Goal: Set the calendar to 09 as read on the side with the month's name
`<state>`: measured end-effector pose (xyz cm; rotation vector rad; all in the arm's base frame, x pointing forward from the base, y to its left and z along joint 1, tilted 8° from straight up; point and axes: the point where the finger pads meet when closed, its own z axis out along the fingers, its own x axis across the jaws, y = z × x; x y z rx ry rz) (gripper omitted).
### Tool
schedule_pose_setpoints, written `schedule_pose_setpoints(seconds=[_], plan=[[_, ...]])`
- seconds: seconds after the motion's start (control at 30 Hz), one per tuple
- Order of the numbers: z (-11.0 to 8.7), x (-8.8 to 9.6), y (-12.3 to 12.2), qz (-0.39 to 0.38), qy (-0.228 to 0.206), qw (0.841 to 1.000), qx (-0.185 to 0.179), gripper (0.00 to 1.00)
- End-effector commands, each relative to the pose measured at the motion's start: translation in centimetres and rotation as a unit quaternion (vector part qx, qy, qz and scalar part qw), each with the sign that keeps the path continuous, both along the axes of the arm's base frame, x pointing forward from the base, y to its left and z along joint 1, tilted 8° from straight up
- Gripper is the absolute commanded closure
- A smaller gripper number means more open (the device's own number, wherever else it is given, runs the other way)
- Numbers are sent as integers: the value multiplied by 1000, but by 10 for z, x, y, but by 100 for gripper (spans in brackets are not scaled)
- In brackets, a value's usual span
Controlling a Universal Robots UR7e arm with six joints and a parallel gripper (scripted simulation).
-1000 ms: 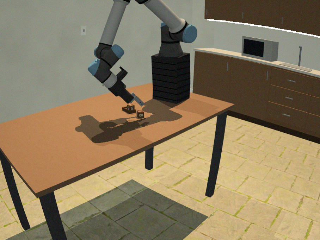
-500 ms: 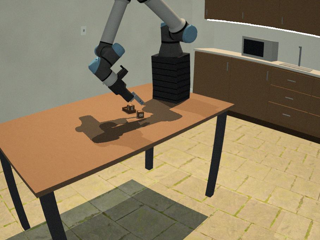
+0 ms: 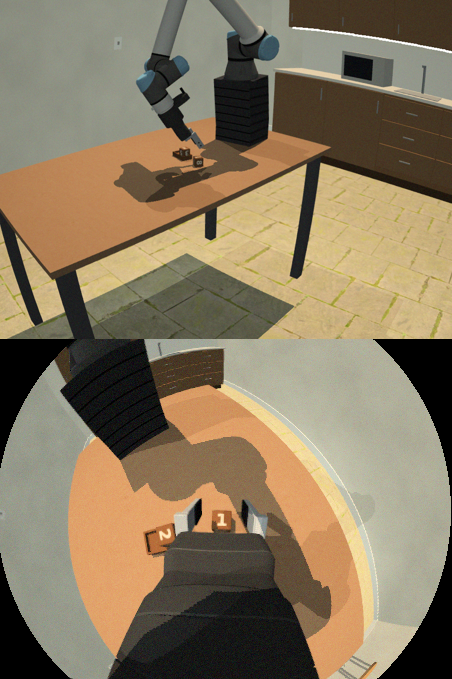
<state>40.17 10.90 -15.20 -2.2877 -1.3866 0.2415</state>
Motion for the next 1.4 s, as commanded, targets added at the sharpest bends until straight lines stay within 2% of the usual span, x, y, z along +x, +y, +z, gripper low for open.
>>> schedule_pose_setpoints(seconds=[0.0,0.17,0.63,1.07,1.37], plan=[[1,0,0,-1,-13,1000,-6,0],[2,0,0,-4,-30,999,-15,0],[2,0,0,-4,-43,999,-23,0],[1,-2,1,-11,-116,991,-64,0],[3,-2,1,-14,-142,987,-77,0]])
